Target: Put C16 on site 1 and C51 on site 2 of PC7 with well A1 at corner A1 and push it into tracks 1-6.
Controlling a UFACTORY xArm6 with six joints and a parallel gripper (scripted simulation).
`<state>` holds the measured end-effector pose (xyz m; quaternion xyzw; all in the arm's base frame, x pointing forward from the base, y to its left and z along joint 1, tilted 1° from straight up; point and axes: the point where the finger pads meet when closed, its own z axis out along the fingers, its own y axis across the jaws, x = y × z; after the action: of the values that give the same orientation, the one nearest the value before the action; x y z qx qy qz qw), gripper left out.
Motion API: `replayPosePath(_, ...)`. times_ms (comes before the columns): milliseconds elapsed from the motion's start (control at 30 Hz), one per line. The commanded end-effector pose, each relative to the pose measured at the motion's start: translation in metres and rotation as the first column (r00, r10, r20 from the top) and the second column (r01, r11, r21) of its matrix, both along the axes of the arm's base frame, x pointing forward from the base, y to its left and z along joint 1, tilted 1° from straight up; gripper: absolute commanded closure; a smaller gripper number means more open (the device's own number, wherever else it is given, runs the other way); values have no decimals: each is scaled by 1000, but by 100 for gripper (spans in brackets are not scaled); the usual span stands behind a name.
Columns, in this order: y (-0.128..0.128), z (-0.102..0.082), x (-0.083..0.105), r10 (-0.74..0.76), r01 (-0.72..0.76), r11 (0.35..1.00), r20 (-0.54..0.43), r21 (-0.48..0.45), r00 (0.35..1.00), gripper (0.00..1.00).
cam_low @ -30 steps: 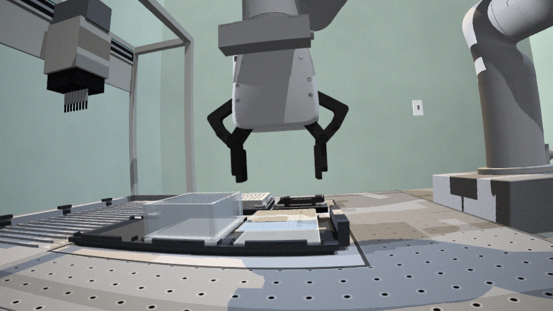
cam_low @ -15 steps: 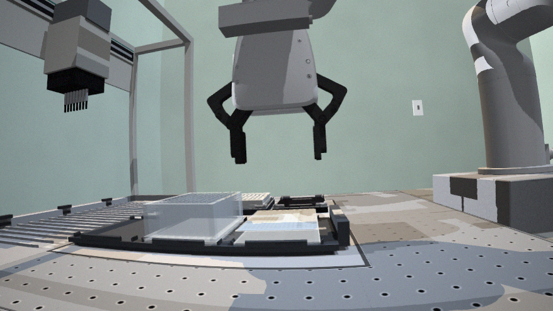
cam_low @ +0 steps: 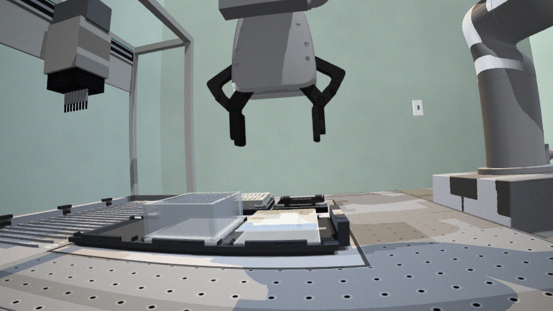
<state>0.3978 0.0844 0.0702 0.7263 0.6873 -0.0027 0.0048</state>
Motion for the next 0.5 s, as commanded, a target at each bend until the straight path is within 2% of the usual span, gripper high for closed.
replayPosePath(0, 0, 8, 1, 0, 0, 1000, 3, 1, 1000, 0)
replayPosePath(300, 0, 19, 1, 0, 0, 1000, 3, 1, 1000, 0)
replayPosePath(467, 0, 19, 1, 0, 0, 1000, 3, 1, 1000, 0)
